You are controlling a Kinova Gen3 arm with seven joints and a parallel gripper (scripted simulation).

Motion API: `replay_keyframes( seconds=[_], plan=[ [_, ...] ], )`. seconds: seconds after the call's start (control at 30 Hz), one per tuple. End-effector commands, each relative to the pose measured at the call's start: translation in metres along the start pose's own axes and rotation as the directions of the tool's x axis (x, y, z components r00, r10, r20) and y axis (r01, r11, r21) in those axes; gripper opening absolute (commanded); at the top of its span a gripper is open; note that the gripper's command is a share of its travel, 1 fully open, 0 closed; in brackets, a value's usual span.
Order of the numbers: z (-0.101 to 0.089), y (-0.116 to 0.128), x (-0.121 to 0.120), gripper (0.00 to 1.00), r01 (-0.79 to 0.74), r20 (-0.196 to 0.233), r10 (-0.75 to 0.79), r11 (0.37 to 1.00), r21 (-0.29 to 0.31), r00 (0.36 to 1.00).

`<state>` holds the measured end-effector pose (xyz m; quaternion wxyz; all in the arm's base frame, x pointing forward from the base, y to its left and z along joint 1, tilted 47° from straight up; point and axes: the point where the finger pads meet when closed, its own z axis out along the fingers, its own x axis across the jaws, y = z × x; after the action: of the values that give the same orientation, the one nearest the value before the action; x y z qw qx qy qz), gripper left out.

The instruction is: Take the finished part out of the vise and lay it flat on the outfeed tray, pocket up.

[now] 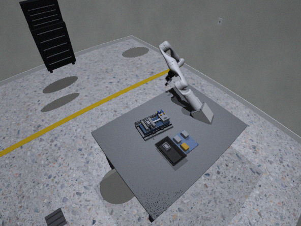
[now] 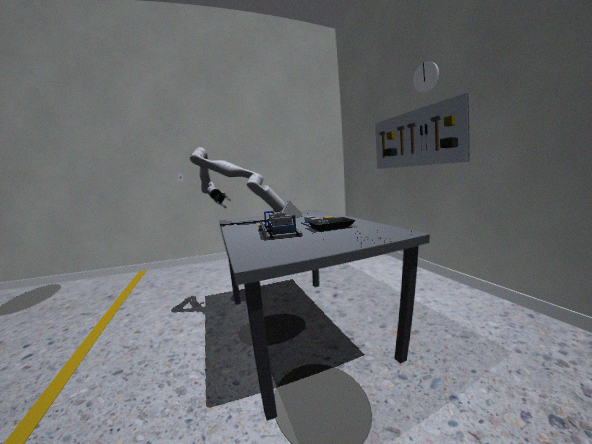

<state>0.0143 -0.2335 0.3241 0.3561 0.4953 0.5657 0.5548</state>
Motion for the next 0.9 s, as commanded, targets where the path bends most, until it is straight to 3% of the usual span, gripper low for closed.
replay_keyframes(
  seconds=[0.0, 0.1, 0.17, 0.4, 0.67, 0.73, 0.87],
  plan=[
    [0.003, 0.016, 0.000, 1.00, 0.049, 0.012, -0.050, 0.997, 0.066, 0.999],
    [0.008, 0.032, -0.001, 1.00, 0.099, 0.022, -0.102, 0.988, 0.119, 0.995],
    [0.008, 0.032, -0.001, 1.00, 0.099, 0.022, -0.102, 0.988, 0.119, 0.995],
    [0.028, 0.078, 0.001, 1.00, 0.236, 0.028, -0.253, 0.935, 0.266, 0.967],
    [0.073, 0.135, 0.015, 1.00, 0.413, -0.016, -0.455, 0.793, 0.448, 0.890],
    [0.073, 0.135, 0.015, 1.00, 0.413, -0.016, -0.455, 0.793, 0.448, 0.890],
    [0.105, 0.161, 0.028, 1.00, 0.499, -0.065, -0.554, 0.685, 0.531, 0.830]
  ],
)
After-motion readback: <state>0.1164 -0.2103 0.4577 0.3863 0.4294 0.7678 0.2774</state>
